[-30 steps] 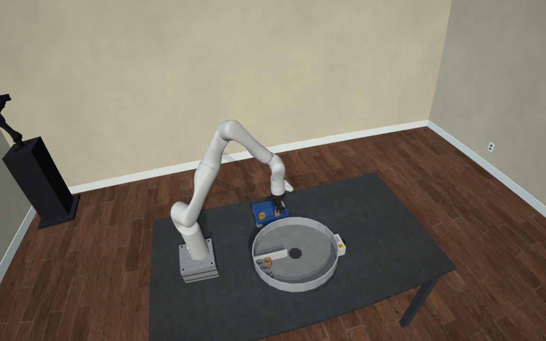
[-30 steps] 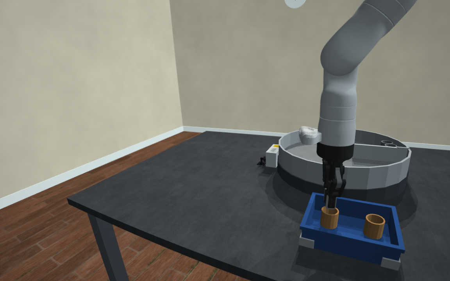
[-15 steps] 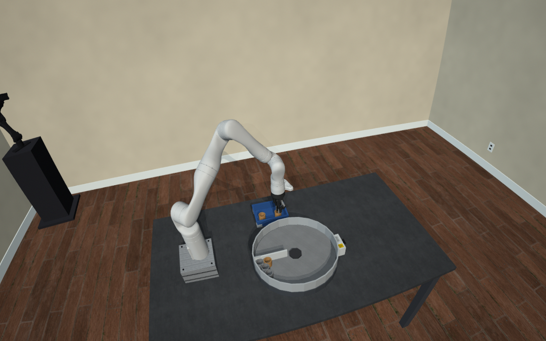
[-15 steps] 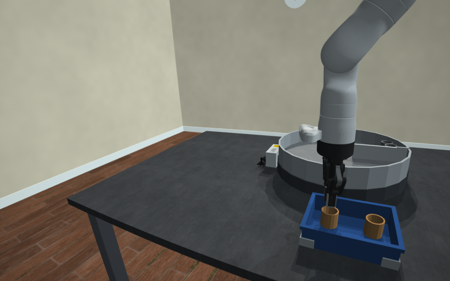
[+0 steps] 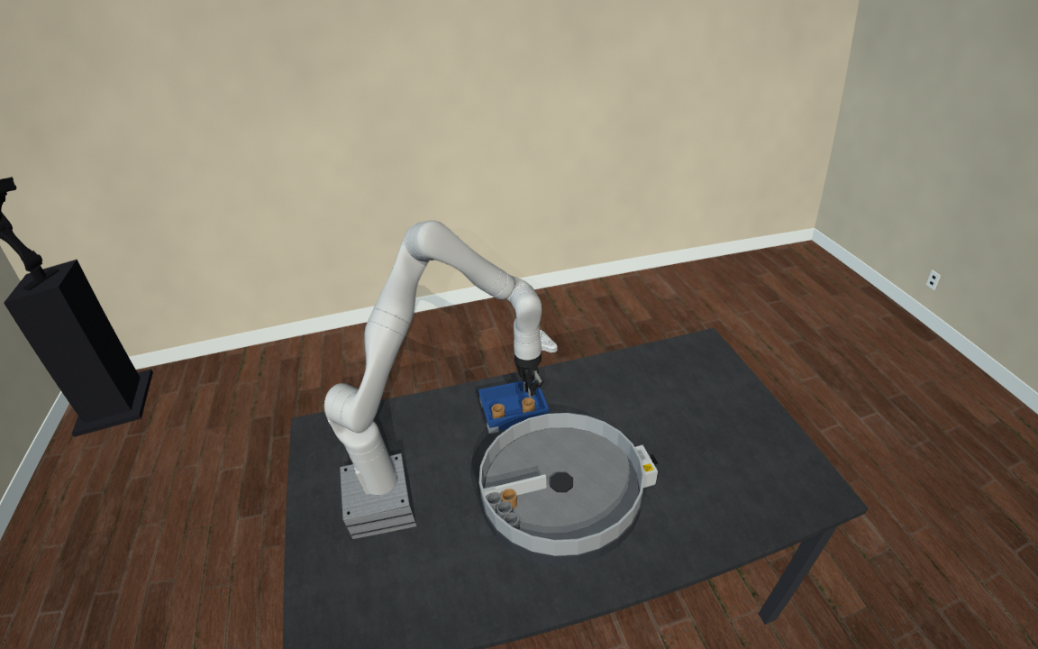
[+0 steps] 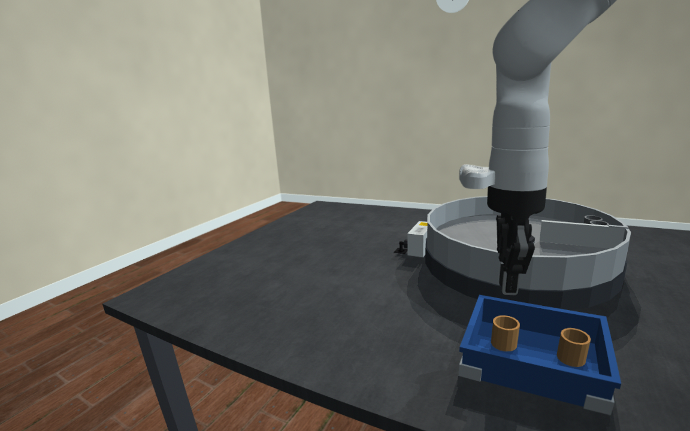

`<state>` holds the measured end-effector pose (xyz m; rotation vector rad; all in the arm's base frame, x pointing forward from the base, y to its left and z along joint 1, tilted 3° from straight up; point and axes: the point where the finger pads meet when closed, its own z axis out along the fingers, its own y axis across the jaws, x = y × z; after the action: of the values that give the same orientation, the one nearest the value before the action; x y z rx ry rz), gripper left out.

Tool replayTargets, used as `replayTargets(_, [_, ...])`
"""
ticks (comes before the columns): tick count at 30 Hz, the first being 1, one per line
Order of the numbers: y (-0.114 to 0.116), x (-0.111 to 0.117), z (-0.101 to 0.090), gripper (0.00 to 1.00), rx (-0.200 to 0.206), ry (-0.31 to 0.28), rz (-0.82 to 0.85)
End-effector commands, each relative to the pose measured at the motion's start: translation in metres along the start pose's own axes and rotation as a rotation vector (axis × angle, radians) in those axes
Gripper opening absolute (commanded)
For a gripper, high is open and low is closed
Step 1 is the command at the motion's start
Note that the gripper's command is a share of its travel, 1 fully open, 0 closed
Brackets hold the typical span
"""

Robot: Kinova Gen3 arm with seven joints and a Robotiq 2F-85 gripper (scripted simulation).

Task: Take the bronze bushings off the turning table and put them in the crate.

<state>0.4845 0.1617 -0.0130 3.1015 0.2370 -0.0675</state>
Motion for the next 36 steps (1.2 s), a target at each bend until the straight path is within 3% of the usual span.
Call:
replayTargets(1, [-0.001,0.001,-0.002,0.19,0.001,0.003,-0.001])
replayTargets(3, [-0.001,0.001,-0.002,0.19,0.001,0.003,-0.001])
replayTargets(8, [0.000,0.001,-0.042,0.19,0.001,0.003,-0.001])
replayTargets(20, [0.000,0.001,-0.042,0.19,0.001,0.003,-0.001])
replayTargets(25, [0.000,0.001,-0.082,0.19,0.001,0.003,0.000])
replayTargets(36, [0.000,0.001,-0.082,0.19,0.001,0.003,0.000])
